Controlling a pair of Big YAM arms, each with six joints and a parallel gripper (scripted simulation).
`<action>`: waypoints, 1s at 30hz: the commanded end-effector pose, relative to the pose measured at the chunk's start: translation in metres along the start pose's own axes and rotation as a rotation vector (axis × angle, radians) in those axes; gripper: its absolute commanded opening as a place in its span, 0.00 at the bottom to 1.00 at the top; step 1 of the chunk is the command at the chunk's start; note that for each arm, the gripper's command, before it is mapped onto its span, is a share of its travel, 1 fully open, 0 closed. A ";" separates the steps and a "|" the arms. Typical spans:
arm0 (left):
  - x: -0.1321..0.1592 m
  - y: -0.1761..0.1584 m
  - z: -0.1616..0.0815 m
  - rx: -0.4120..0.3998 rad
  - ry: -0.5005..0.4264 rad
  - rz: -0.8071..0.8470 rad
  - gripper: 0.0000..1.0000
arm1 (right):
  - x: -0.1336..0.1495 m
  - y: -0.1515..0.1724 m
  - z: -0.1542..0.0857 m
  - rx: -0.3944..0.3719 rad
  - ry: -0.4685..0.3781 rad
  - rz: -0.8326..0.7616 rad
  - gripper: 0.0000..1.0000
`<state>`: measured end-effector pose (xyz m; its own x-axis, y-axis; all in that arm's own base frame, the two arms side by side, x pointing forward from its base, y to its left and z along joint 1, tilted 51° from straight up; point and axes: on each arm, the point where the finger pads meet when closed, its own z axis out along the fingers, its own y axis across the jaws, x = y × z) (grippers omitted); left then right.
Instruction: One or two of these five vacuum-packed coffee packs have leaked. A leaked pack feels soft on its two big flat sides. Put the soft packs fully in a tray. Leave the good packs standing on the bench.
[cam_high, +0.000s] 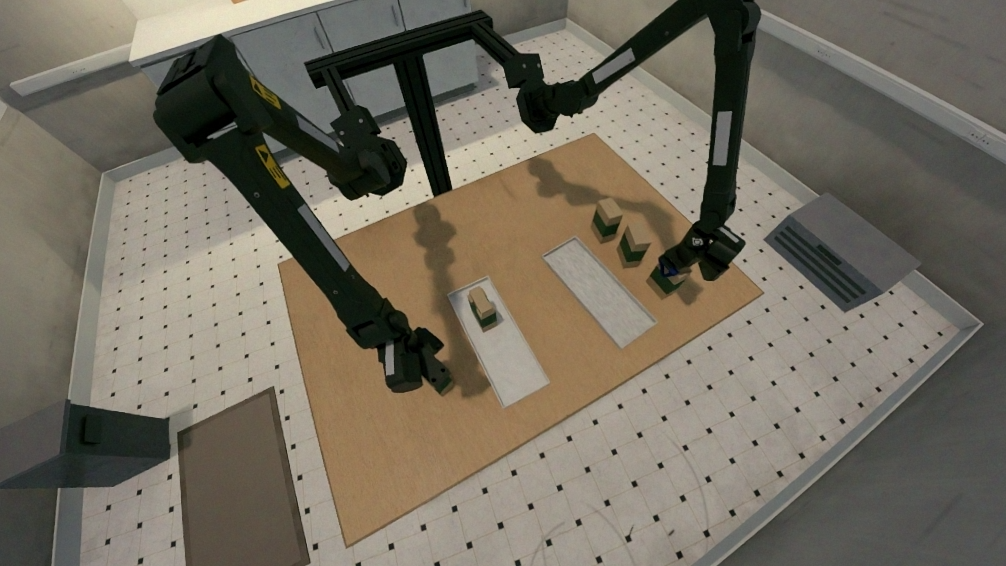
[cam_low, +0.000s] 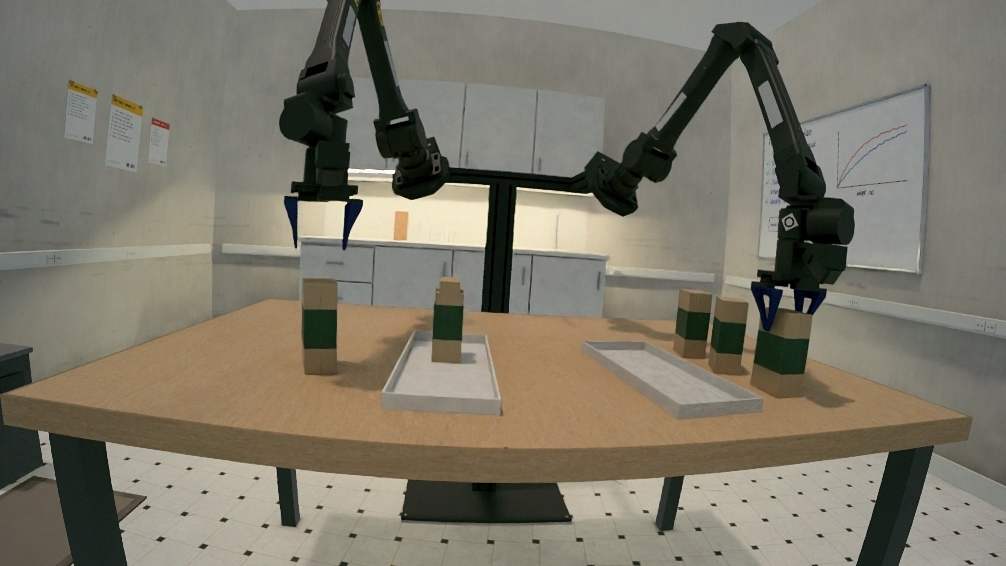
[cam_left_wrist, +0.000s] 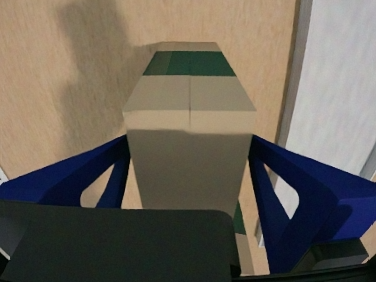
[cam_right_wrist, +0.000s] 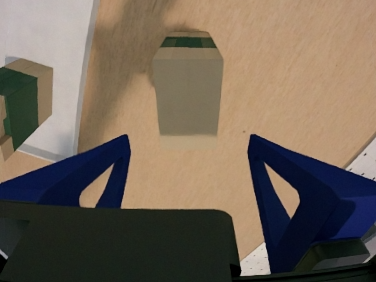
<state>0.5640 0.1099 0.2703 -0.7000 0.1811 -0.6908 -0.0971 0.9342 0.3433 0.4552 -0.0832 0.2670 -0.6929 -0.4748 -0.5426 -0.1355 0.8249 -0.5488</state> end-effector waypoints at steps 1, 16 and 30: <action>-0.021 0.011 -0.007 -0.014 -0.042 -0.003 0.79 | -0.009 -0.008 -0.008 0.015 -0.022 0.008 0.79; -0.013 0.005 -0.006 -0.007 -0.027 -0.004 0.26 | -0.009 -0.008 -0.008 0.015 -0.022 0.008 0.79; -0.013 0.005 -0.006 -0.007 -0.027 -0.004 0.26 | -0.009 -0.008 -0.008 0.015 -0.022 0.008 0.79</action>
<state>0.5643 0.1099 0.2705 -0.6996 0.1817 -0.6910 -0.0966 0.9342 0.3434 0.4552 -0.0832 0.2670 -0.6929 -0.4748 -0.5426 -0.1355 0.8249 -0.5488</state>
